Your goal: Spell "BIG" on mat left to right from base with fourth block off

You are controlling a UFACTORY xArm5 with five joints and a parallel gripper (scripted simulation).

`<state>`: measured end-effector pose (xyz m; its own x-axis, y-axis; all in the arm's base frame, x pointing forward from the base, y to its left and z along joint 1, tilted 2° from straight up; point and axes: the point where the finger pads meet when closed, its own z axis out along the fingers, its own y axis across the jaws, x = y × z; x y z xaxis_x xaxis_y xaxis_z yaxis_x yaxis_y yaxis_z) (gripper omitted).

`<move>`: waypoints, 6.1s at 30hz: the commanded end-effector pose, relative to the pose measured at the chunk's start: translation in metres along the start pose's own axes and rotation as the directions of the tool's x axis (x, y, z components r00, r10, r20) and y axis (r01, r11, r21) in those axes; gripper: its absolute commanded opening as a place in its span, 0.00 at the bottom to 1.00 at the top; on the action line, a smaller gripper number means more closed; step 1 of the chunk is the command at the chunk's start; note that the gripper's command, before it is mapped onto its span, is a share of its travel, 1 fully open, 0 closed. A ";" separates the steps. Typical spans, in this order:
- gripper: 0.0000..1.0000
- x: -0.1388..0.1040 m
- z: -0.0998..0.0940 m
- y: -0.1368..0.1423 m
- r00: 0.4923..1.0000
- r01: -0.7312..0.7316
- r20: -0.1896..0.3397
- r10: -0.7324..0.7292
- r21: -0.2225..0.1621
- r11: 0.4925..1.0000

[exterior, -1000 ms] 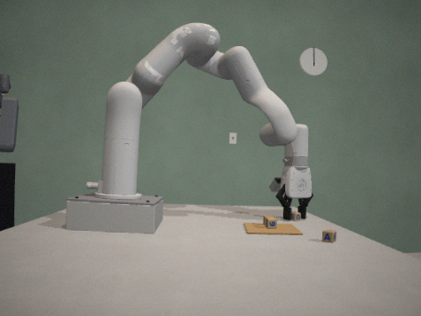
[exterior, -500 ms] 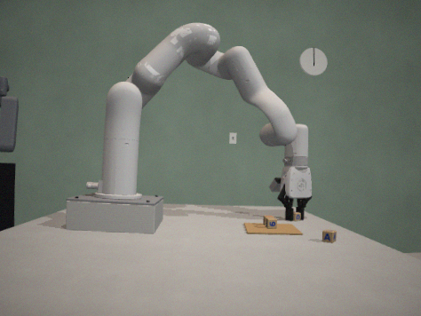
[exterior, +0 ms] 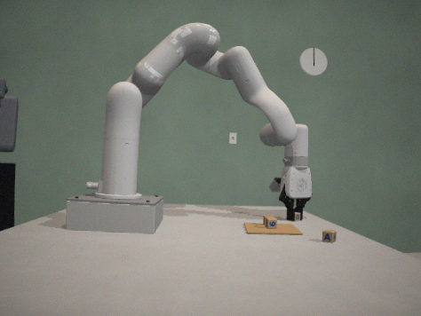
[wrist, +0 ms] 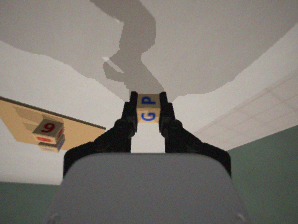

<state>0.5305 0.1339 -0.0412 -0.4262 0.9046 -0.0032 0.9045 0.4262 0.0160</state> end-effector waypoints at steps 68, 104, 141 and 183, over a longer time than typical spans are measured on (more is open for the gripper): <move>0.21 -0.002 -0.101 0.001 1.000 0.005 0.001 -0.005 -0.004 1.000; 0.21 -0.052 -0.104 -0.048 0.716 0.698 0.003 -0.698 0.001 0.716; 0.21 -0.096 -0.105 -0.112 -0.105 0.994 -0.002 -0.994 0.004 -0.105; 0.21 -0.127 -0.103 -0.184 -0.865 0.502 -0.006 -0.502 -0.002 -0.865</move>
<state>0.4184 -0.0560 0.0580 -0.1491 -0.9888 -0.0001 -0.9888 0.1491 -0.0083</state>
